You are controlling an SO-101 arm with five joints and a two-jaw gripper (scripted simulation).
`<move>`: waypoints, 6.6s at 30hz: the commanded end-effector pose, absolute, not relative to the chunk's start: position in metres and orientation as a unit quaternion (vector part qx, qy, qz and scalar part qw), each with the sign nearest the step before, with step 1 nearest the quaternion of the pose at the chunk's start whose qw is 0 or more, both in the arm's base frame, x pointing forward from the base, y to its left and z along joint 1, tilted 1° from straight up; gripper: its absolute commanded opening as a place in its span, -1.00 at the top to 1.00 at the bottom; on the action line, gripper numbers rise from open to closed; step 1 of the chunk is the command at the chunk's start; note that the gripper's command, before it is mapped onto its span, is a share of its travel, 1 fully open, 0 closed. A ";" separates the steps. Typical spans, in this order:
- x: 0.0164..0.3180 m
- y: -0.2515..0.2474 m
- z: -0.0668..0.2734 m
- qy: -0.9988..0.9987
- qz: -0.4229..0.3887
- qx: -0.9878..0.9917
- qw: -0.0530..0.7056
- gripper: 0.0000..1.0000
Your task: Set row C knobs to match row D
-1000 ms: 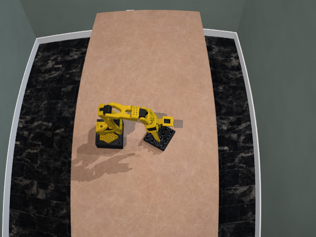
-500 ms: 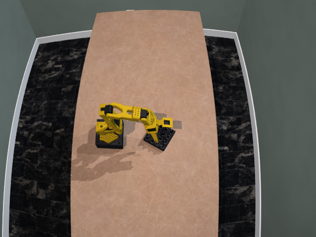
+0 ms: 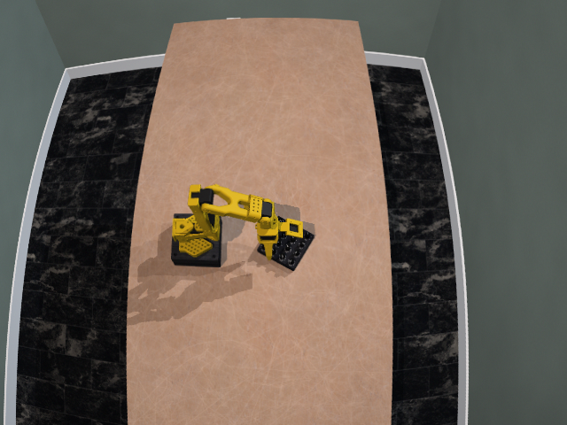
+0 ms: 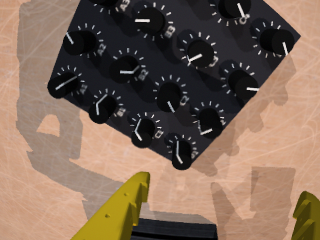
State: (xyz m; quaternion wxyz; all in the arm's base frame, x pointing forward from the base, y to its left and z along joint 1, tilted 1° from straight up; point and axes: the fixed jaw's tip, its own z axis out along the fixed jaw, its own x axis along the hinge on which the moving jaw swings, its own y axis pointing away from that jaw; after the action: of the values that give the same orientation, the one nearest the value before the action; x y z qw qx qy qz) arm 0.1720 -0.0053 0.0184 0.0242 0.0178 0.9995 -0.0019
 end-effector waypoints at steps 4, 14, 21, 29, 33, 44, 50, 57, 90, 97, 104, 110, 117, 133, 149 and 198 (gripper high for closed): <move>0.169 -0.005 0.016 1.000 0.000 0.018 0.004 0.20; 0.169 -0.005 0.016 1.000 0.000 0.016 0.004 0.20; 0.169 -0.005 0.016 1.000 0.000 0.002 0.004 0.21; 0.169 -0.005 0.016 1.000 0.000 -0.025 0.004 0.22; 0.168 -0.005 0.016 0.999 0.000 -0.052 0.004 0.23; 0.167 -0.005 0.016 0.990 -0.001 -0.144 0.004 0.26; 0.166 -0.005 0.016 0.974 -0.001 -0.227 0.004 0.29; 0.164 -0.006 0.016 0.946 -0.001 -0.325 0.003 0.33; 0.162 -0.014 0.016 0.554 -0.003 -0.833 0.002 0.57; 0.163 -0.015 0.016 0.459 -0.003 -0.888 0.002 0.61; 0.165 -0.017 0.016 0.327 -0.004 -0.945 0.001 0.66; 0.166 -0.017 0.016 0.256 -0.004 -0.967 0.001 0.69; 0.167 -0.018 0.016 0.145 -0.004 -0.989 0.000 0.73; 0.170 -0.017 0.016 -0.009 -0.004 -1.000 0.000 0.79; 0.171 -0.017 0.016 -0.067 -0.004 -0.998 0.000 0.81; 0.195 -0.019 0.015 -0.071 -0.004 -0.997 0.000 0.81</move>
State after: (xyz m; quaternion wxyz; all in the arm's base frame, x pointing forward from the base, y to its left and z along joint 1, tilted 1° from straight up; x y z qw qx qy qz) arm 0.1931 -0.0199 0.0153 0.0011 0.9980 0.0637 0.0041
